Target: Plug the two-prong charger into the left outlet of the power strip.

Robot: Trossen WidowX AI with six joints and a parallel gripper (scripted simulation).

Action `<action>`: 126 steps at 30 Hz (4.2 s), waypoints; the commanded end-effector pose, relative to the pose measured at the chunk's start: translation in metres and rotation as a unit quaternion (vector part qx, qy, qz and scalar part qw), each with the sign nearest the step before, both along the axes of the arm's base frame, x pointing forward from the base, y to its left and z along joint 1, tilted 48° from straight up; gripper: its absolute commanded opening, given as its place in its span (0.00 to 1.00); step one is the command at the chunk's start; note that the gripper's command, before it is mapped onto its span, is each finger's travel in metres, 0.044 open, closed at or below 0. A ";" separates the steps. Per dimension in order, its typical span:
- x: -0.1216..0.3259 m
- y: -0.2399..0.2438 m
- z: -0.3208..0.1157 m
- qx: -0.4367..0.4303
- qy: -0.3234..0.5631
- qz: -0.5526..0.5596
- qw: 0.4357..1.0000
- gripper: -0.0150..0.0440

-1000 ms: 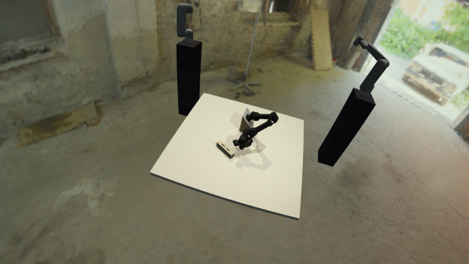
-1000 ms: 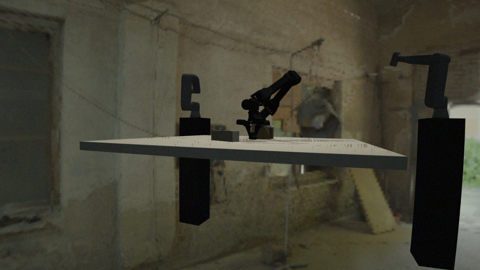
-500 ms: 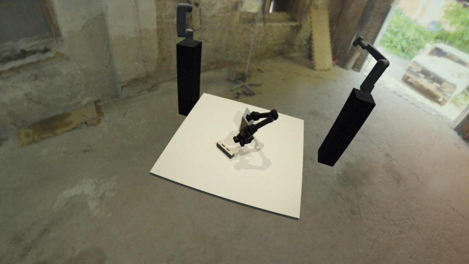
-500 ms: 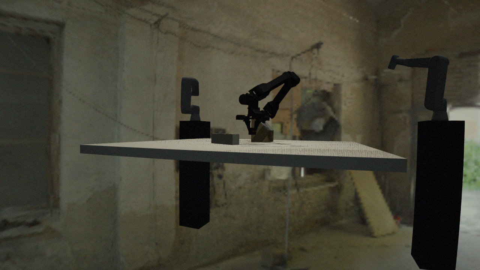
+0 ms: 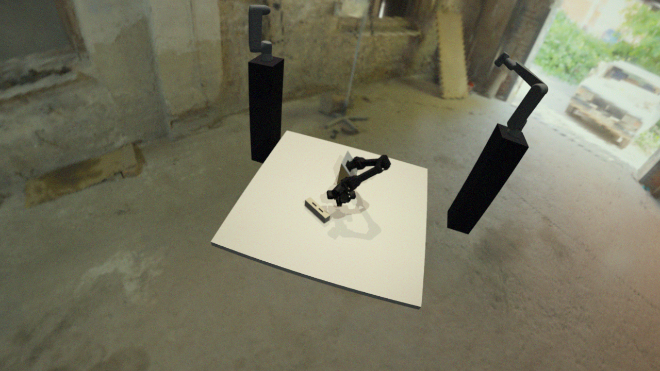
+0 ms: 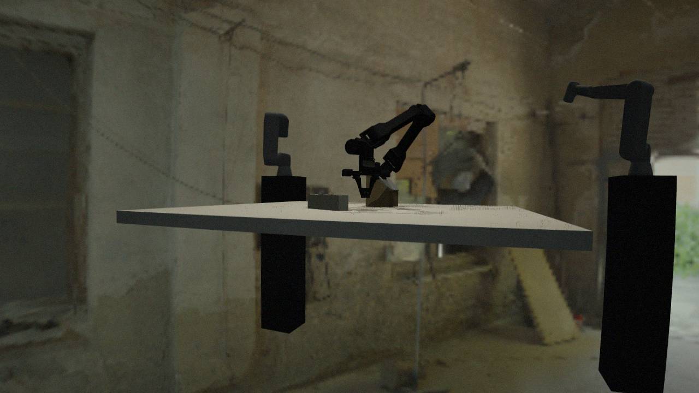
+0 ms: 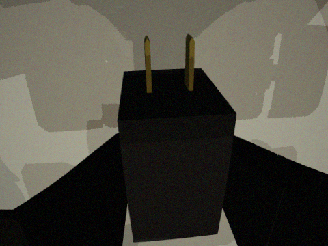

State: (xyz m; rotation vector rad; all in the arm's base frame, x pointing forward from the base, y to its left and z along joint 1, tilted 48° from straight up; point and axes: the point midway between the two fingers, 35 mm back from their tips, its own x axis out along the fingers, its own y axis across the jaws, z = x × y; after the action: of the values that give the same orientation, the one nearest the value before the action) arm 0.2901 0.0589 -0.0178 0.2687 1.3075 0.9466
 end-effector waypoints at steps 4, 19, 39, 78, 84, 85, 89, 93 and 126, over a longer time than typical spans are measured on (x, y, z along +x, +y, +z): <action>0.002 0.001 -0.005 0.003 0.036 -0.035 0.999 0.25; 0.004 0.002 -0.017 0.006 0.119 -0.113 0.986 0.25; 0.007 0.003 -0.033 0.009 0.229 -0.211 0.950 0.25; 0.028 -0.004 -0.054 0.010 0.319 -0.290 0.902 0.25; 0.034 -0.006 -0.057 0.010 0.323 -0.293 0.900 0.25; 0.035 -0.006 -0.058 0.010 0.324 -0.294 0.899 0.25; 0.038 -0.007 -0.059 0.010 0.326 -0.296 0.898 0.25; 0.041 -0.009 -0.061 0.010 0.329 -0.298 0.896 0.25; 0.055 -0.012 -0.066 0.010 0.337 -0.306 0.890 0.25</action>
State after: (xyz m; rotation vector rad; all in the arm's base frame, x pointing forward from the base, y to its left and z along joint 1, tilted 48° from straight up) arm 0.3442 0.0463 -0.0844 1.0263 1.6835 0.3155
